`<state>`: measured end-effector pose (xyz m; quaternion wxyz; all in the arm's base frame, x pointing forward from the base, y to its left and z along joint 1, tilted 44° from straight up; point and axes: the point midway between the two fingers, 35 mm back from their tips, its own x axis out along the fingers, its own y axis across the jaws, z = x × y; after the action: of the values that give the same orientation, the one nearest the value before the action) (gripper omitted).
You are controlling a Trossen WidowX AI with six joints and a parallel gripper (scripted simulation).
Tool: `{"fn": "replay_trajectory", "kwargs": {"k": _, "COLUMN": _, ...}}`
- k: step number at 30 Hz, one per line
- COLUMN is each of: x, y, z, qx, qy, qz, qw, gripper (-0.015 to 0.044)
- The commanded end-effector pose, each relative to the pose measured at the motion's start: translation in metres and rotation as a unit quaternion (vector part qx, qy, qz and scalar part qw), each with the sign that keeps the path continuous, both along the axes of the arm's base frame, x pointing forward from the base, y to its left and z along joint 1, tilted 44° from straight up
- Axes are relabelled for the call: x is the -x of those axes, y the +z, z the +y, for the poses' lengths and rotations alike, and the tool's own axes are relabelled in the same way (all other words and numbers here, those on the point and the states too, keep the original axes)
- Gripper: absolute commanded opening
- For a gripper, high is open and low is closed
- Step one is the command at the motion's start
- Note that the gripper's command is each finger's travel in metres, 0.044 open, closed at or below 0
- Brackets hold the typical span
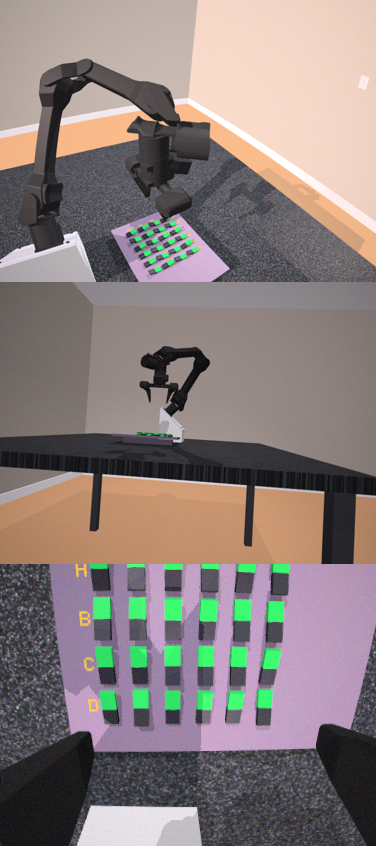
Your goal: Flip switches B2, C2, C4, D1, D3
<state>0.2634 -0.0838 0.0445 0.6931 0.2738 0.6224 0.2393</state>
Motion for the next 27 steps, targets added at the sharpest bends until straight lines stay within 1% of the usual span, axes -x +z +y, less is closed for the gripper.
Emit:
{"fn": "replay_trajectory", "kwargs": {"k": 1, "x": -0.001, "y": -0.001, "z": 0.002, "qx": 0.000, "qy": 0.000, "qz": 0.000, "qw": 1.000, "gripper": 0.0374}}
{"fn": "replay_trajectory", "kwargs": {"k": 3, "x": -0.008, "y": -0.009, "z": 0.017, "qx": 0.003, "qy": -0.003, "qz": 0.001, "qw": 1.000, "gripper": 0.0321}}
{"fn": "replay_trajectory", "kwargs": {"k": 7, "x": -0.024, "y": -0.031, "z": 0.071, "qx": 0.000, "qy": -0.011, "qz": 0.003, "qw": 1.000, "gripper": 0.0216}}
{"fn": "replay_trajectory", "kwargs": {"k": 9, "x": -0.026, "y": -0.037, "z": 0.088, "qx": -0.005, "qy": -0.012, "qz": 0.003, "qw": 1.000, "gripper": 0.0164}}
{"fn": "replay_trajectory", "kwargs": {"k": 15, "x": -0.027, "y": -0.039, "z": 0.092, "qx": -0.005, "qy": -0.013, "qz": 0.003, "qw": 1.000, "gripper": 0.0006}}
{"fn": "replay_trajectory", "kwargs": {"k": 19, "x": -0.030, "y": -0.061, "z": 0.113, "qx": -0.006, "qy": -0.021, "qz": -0.006, "qw": 1.000, "gripper": 0.0000}}
{"fn": "replay_trajectory", "kwargs": {"k": 27, "x": -0.031, "y": -0.069, "z": 0.121, "qx": -0.006, "qy": -0.021, "qz": -0.006, "qw": 1.000, "gripper": 0.0000}}
